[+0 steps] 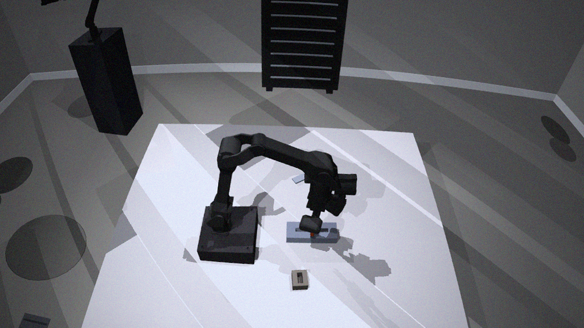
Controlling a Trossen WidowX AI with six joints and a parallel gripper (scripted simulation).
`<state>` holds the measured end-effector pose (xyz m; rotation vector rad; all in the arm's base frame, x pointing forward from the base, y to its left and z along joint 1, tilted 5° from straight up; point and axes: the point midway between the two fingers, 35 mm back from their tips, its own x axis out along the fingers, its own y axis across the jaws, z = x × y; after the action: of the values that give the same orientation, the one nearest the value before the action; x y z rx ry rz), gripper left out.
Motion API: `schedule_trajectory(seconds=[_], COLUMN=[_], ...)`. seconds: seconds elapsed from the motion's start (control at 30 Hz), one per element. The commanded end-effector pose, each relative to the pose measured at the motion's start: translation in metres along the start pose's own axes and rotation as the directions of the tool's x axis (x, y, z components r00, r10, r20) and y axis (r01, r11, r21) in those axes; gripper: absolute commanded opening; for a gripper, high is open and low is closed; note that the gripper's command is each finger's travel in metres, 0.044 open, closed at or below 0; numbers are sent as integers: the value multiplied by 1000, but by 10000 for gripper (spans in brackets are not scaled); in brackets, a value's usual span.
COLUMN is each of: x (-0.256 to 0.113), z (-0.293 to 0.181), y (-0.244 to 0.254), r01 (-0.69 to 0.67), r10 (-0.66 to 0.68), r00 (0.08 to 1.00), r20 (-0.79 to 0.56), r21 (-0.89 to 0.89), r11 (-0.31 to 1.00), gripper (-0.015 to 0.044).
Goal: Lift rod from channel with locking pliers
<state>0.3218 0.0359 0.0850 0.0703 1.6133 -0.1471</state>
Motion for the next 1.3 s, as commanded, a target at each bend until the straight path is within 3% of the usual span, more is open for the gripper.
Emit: schedule_trajectory(seconds=[0.0,0.6,1.27], x=[-1,-1,1], z=[-1,-9,-9], y=[8,36,37], r01=[-5,-5,-4], r10=[5,6,6], r00=[1000,1000,1000], r20=[3,4,8], r21=[-62,-274,-277], r11=[998,962,961], gripper=[323,323,323])
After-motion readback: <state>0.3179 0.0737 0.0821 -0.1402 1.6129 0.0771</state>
